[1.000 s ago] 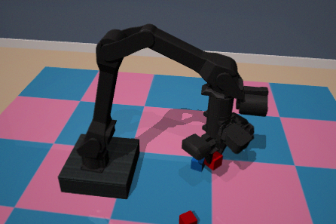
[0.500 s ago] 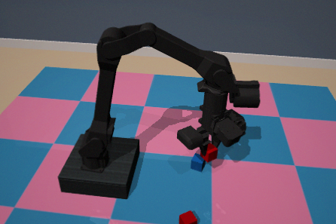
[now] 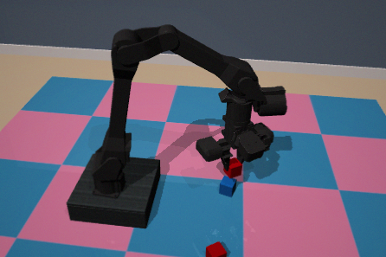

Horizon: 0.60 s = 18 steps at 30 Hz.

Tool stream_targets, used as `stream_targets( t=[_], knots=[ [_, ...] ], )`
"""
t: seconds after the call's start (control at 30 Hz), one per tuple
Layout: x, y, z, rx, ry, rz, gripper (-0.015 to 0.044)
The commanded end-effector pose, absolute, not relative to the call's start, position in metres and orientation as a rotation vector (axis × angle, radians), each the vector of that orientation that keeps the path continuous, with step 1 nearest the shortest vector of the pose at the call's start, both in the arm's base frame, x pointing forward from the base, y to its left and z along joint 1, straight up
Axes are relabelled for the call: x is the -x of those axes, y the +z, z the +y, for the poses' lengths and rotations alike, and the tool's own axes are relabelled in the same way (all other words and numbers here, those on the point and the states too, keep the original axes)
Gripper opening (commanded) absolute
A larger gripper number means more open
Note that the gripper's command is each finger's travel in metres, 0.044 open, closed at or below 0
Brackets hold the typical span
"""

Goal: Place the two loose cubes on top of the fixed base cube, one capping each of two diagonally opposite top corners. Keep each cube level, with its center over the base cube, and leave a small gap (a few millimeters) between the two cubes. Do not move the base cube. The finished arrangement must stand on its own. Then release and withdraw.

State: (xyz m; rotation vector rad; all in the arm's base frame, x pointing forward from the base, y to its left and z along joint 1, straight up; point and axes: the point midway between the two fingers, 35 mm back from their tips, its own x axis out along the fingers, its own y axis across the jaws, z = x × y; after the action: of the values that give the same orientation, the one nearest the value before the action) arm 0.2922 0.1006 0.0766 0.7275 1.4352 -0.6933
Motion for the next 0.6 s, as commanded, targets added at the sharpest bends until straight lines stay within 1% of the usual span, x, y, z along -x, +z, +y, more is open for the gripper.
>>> stream_targets(
  t=[0.0, 0.27, 0.57],
  knots=[
    [-0.287, 0.073, 0.11, -0.756, -0.713, 1.427, 0.0105],
    [-0.274, 0.066, 0.127, -0.806, -0.761, 1.412, 0.0105],
    [-0.274, 0.065, 0.127, -0.807, -0.762, 1.411, 0.0105]
  ],
)
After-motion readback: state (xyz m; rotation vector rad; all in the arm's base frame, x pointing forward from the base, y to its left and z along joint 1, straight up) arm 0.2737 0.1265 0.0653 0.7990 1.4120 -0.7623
